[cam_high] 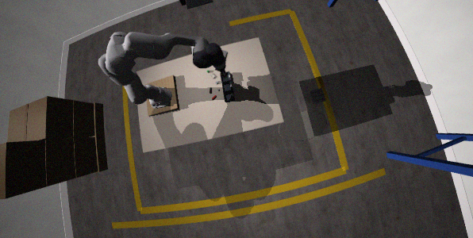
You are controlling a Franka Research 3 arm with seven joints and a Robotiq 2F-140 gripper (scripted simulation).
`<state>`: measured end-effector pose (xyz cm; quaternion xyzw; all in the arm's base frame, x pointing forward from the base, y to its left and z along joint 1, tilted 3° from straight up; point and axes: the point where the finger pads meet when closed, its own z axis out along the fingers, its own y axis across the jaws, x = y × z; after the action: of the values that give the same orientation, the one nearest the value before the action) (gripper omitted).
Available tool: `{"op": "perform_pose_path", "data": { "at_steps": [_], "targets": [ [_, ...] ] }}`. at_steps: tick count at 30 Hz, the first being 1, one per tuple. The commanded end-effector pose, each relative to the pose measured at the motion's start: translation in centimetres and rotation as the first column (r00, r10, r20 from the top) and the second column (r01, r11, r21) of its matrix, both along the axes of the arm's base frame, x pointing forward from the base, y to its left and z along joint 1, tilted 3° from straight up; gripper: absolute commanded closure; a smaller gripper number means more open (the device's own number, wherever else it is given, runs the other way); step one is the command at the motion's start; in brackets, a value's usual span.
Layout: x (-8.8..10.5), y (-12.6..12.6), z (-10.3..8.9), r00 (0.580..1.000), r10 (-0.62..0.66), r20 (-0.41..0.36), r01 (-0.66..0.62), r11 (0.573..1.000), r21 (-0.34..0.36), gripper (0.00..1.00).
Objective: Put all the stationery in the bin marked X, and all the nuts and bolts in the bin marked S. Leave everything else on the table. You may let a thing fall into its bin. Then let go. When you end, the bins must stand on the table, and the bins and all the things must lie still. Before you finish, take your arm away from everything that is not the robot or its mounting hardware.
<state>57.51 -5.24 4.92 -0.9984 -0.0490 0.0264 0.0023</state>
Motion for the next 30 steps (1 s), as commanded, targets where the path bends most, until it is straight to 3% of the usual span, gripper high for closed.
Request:
{"op": "perform_pose_path", "data": {
  "at_steps": [1,6,30],
  "targets": [
    [0.1,0.9,0.0,0.999,-0.044,-0.002,0.044,0.999,-0.002,0.95],
    [0.2,1.7,0.0,0.999,-0.044,-0.002,0.044,0.999,-0.002,0.95],
    [-0.1,1.8,-5.9,0.999,-0.044,-0.002,0.044,0.999,-0.002,0.95]
  ]
}}
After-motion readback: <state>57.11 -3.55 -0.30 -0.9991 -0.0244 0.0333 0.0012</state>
